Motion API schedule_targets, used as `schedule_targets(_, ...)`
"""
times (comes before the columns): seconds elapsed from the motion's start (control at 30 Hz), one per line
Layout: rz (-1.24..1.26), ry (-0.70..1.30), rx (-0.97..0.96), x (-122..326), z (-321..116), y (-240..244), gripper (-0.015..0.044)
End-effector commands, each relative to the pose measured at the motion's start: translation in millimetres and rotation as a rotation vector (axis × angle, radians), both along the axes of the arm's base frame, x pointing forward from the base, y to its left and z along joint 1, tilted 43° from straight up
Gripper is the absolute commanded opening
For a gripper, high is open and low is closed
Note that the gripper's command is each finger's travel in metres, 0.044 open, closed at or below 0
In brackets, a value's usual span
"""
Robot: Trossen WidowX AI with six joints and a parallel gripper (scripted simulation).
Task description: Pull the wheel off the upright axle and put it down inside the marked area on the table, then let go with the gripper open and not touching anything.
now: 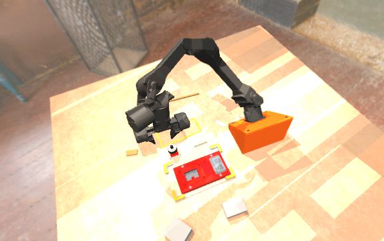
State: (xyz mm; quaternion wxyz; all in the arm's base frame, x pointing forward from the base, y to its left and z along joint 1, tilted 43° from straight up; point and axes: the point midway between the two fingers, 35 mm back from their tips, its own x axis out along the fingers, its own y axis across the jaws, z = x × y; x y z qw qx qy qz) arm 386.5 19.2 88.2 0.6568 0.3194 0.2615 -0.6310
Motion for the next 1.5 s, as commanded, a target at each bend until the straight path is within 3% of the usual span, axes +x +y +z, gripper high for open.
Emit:
schedule_targets(0.0,-0.086,0.097,-0.005,-18.4,-19.4,-30.1,0.03)
schedule_targets(0.43,-0.101,0.112,-0.006,-21.1,-17.9,-44.4,0.03)
schedule_targets(1.07,-0.102,0.112,-0.009,-29.2,-71.6,-91.3,0.03)
schedule_targets(1.17,-0.105,0.107,-0.003,-27.4,-68.9,-89.1,0.0221)
schedule_targets(1.47,-0.105,0.107,-0.003,-27.4,-68.9,-89.1,0.0161)
